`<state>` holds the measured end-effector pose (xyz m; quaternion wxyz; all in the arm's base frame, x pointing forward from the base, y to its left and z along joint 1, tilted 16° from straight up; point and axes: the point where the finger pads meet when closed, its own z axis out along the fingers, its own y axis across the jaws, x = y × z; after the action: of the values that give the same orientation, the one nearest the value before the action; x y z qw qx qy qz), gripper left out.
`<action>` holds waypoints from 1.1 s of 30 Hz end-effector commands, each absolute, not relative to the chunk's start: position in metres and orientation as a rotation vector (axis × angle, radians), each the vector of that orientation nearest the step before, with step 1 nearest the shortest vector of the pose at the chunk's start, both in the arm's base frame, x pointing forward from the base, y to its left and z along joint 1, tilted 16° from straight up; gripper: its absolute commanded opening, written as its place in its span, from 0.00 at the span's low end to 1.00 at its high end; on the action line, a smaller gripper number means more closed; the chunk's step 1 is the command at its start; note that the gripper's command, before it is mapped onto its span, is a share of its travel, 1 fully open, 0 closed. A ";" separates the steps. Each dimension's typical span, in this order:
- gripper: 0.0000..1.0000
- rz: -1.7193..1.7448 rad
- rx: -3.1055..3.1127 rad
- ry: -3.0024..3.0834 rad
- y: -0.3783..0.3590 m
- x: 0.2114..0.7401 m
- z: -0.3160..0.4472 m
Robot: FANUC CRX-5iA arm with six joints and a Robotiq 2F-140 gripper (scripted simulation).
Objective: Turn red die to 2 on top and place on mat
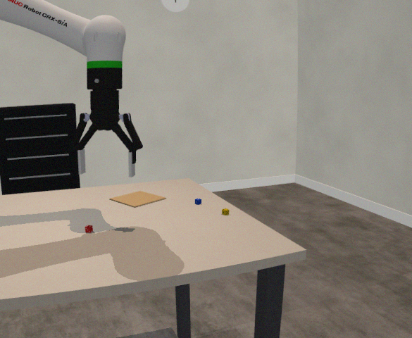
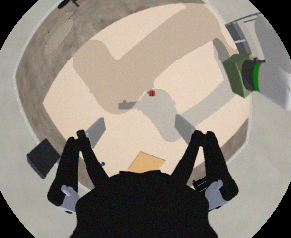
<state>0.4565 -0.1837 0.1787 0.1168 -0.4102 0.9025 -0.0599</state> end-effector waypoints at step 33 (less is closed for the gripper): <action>1.00 -0.127 -0.716 2.782 -0.187 0.405 0.141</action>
<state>0.4036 -0.1860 0.1439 0.1319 -0.3145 0.9388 -0.0480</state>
